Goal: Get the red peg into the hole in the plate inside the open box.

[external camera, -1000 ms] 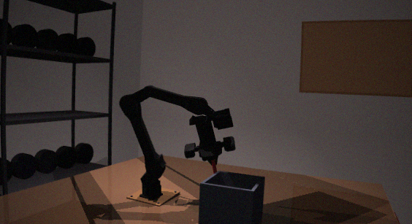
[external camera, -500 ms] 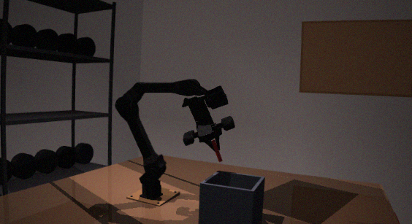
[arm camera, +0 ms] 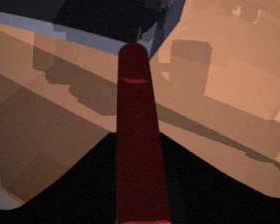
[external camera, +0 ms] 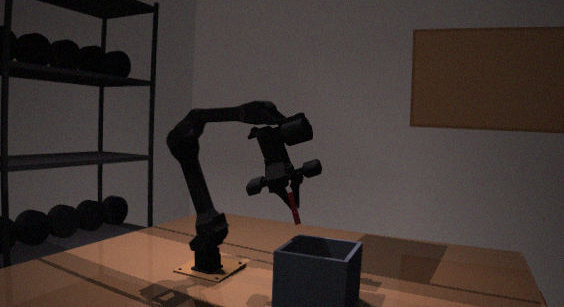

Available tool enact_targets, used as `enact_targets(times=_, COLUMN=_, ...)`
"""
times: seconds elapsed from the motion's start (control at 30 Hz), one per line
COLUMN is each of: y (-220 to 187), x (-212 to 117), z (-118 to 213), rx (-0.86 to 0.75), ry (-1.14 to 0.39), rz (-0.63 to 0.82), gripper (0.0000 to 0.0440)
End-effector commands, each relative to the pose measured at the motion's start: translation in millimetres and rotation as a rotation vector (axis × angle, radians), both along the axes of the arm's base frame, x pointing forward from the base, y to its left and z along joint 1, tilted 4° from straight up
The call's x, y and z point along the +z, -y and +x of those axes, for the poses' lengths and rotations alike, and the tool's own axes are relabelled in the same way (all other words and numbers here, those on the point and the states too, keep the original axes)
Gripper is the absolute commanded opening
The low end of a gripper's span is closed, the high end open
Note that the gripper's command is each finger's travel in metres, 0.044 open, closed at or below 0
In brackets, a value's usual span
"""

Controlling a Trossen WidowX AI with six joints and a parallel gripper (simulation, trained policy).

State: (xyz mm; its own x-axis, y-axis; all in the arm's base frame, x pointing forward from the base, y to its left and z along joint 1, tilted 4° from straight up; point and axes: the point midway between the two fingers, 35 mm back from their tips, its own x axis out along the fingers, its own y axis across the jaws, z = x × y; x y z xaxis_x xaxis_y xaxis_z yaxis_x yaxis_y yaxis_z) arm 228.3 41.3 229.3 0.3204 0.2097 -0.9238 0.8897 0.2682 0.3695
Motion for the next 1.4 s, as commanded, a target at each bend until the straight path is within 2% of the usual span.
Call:
enact_targets(times=0.0, y=11.7, x=0.8, z=5.6, rx=-0.020, ry=-0.011, rz=-0.021, gripper=0.0000)
enact_targets(times=0.67, y=58.6, x=-16.1, z=40.3, rx=-0.075, ry=-0.090, rz=-0.026, gripper=0.0000)
enact_targets(times=1.37, y=74.3, x=-65.2, z=73.0, rx=-0.015, ry=-0.150, rz=0.022, gripper=0.0000)
